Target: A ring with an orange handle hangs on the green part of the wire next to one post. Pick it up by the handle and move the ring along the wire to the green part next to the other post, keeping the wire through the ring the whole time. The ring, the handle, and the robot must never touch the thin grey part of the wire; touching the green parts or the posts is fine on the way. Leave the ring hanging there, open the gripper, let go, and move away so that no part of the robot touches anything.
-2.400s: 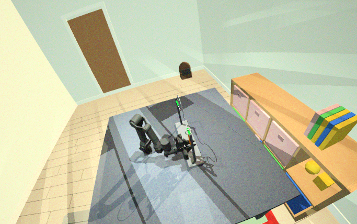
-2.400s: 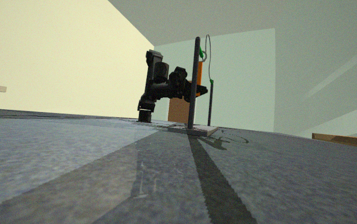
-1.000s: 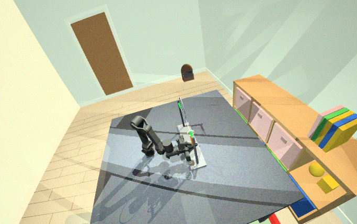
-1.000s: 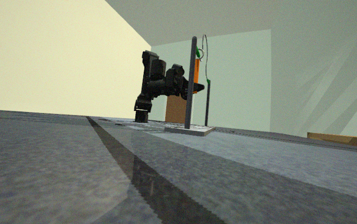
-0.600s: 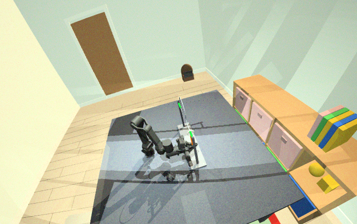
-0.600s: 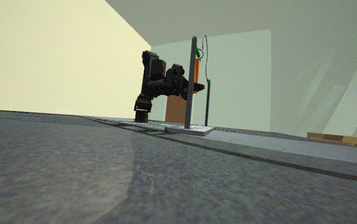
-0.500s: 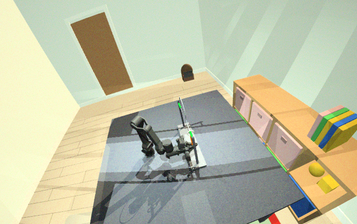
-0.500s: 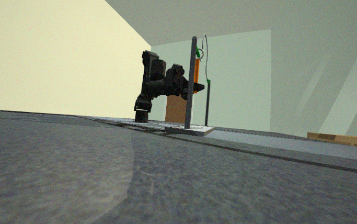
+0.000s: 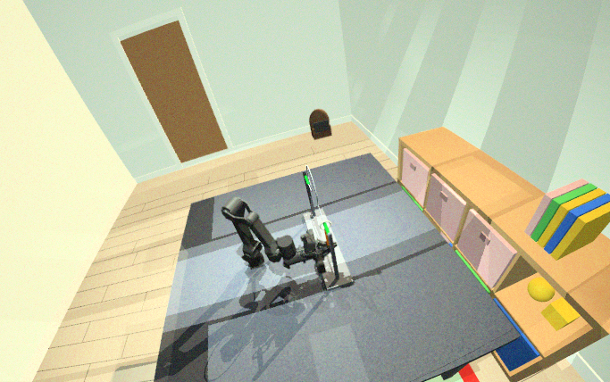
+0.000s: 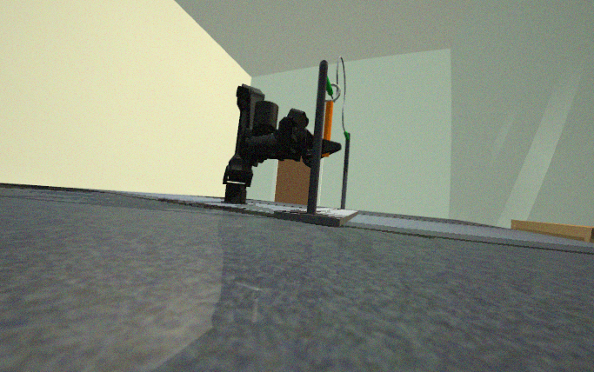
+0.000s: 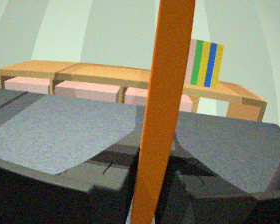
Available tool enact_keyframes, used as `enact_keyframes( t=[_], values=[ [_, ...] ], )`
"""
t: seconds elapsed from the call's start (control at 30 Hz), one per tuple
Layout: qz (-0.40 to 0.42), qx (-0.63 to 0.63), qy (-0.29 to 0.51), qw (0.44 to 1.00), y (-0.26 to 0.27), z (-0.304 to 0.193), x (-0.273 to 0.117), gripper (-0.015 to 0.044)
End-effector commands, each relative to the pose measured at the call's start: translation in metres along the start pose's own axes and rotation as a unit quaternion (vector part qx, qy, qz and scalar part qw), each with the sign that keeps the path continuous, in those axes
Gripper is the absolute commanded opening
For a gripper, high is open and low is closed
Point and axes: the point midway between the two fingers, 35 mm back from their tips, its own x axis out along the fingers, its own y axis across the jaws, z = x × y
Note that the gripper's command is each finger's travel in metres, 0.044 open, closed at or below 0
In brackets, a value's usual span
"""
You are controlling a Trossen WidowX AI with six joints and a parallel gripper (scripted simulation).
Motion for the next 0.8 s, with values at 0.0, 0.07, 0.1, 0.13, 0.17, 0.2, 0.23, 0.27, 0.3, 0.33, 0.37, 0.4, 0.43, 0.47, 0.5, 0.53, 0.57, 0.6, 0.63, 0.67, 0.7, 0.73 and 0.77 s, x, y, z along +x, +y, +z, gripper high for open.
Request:
enact_keyframes(
  t=[0.0, 0.07, 0.1, 0.13, 0.17, 0.2, 0.23, 0.27, 0.3, 0.33, 0.37, 0.4, 0.43, 0.47, 0.5, 0.53, 0.57, 0.6, 0.63, 0.67, 0.7, 0.73, 0.77],
  values=[
    [-0.001, -0.001, -0.003, 1.0, 0.004, 0.003, -0.001, -0.015],
    [0.0, -0.001, -0.003, 1.0, 0.006, 0.003, 0.0, -0.015],
    [0.0, 0.0, -0.003, 1.0, 0.007, 0.003, 0.0, -0.015],
    [0.0, 0.0, -0.003, 1.0, 0.008, 0.003, 0.0, -0.015],
    [0.0, 0.0, -0.003, 1.0, 0.009, 0.003, 0.0, -0.015],
    [0.0, 0.001, -0.003, 1.0, 0.01, 0.003, 0.0, -0.015],
    [0.0, 0.001, -0.003, 1.0, 0.012, 0.003, 0.0, -0.015],
    [0.0, 0.001, -0.003, 1.0, 0.013, 0.003, 0.0, -0.015],
    [0.0, 0.002, -0.003, 1.0, 0.014, 0.003, 0.0, -0.015],
    [0.0, 0.002, -0.003, 1.0, 0.015, 0.003, 0.0, -0.015],
    [0.0, 0.003, -0.003, 1.0, 0.016, 0.003, 0.0, -0.015],
    [0.0, 0.004, -0.003, 1.0, 0.017, 0.003, 0.0, -0.015],
    [0.0, 0.005, -0.003, 1.0, 0.019, 0.003, 0.0, -0.015],
    [0.0, 0.006, -0.003, 1.0, 0.02, 0.003, 0.0, -0.015],
    [0.0, 0.008, -0.003, 1.0, 0.021, 0.003, 0.0, -0.015],
    [0.0, 0.009, -0.003, 1.0, 0.022, 0.003, 0.0, -0.015],
    [0.0, 0.011, -0.003, 1.0, 0.024, 0.003, 0.0, -0.015],
    [0.0, 0.013, -0.003, 1.0, 0.025, 0.003, 0.0, -0.015],
    [0.0, 0.015, -0.003, 1.0, 0.027, 0.003, 0.0, -0.015],
    [0.0, 0.017, -0.003, 1.0, 0.028, 0.003, 0.0, -0.015],
    [0.0, 0.02, -0.003, 1.0, 0.03, 0.003, 0.0, -0.015],
    [0.0, 0.024, -0.003, 1.0, 0.032, 0.003, 0.0, -0.015],
    [0.0, 0.027, -0.003, 1.0, 0.034, 0.003, 0.0, -0.015]
  ],
)
